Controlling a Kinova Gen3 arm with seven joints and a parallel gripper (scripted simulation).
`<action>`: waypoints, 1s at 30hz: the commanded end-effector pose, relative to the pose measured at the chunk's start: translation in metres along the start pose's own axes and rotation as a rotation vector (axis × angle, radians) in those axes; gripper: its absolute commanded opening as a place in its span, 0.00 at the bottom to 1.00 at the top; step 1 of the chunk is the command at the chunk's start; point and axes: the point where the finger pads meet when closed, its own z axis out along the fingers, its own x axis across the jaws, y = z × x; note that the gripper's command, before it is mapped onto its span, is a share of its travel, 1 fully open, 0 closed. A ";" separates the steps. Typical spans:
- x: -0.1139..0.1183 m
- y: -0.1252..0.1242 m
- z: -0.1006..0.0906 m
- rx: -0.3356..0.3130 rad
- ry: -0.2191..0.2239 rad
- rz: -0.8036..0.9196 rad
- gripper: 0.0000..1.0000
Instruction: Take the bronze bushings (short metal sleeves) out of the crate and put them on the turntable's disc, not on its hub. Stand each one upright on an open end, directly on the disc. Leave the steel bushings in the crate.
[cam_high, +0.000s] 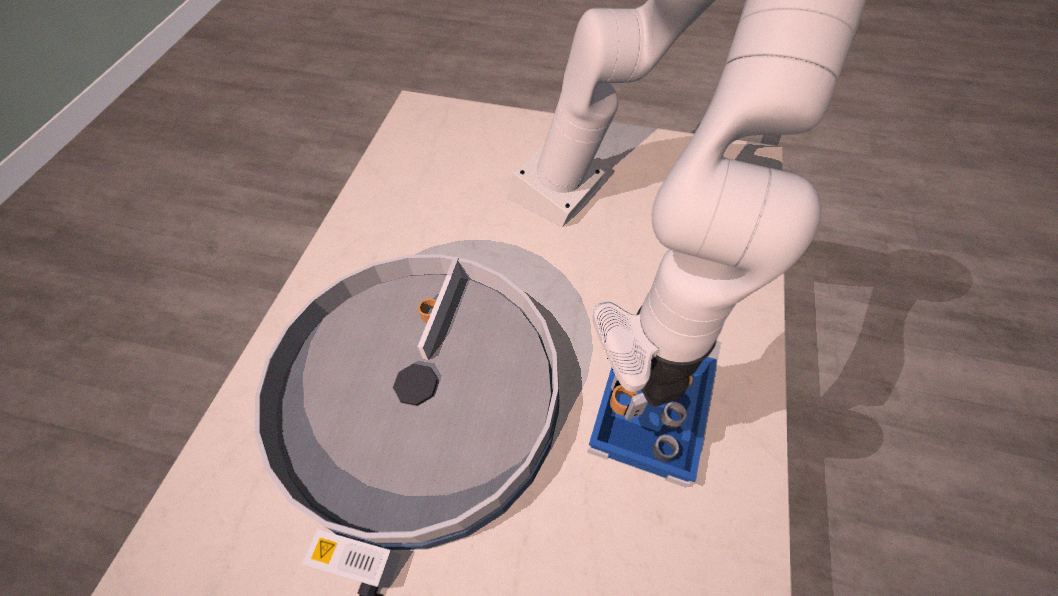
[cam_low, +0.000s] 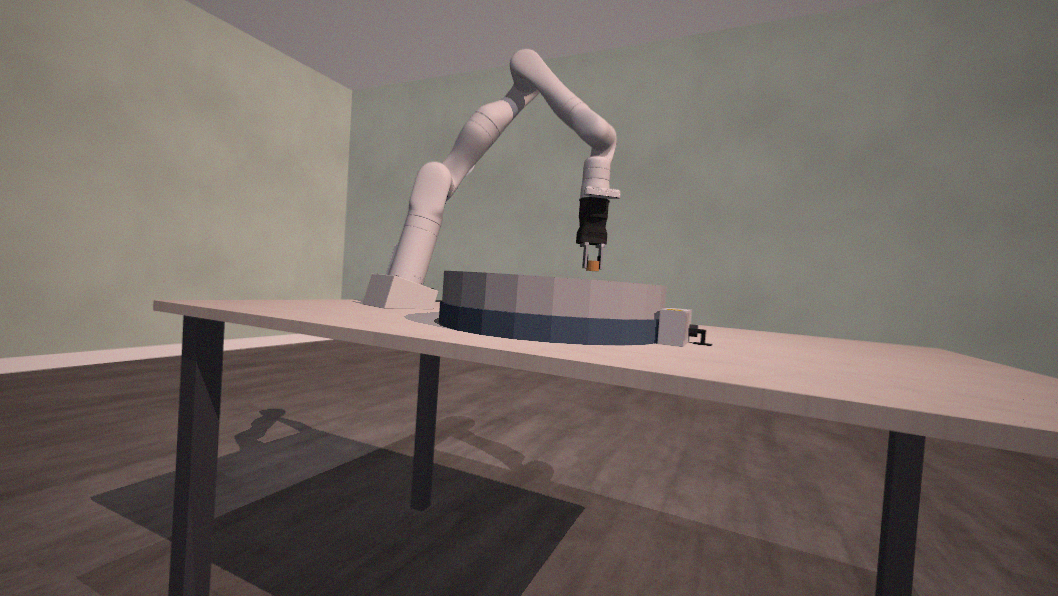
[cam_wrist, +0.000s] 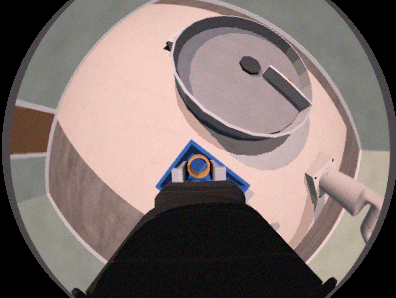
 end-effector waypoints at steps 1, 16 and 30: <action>0.007 -0.007 -0.002 0.001 -0.002 0.010 0.00; 0.054 -0.043 -0.002 0.001 -0.002 0.010 0.00; 0.106 -0.084 -0.002 0.001 -0.002 0.010 0.00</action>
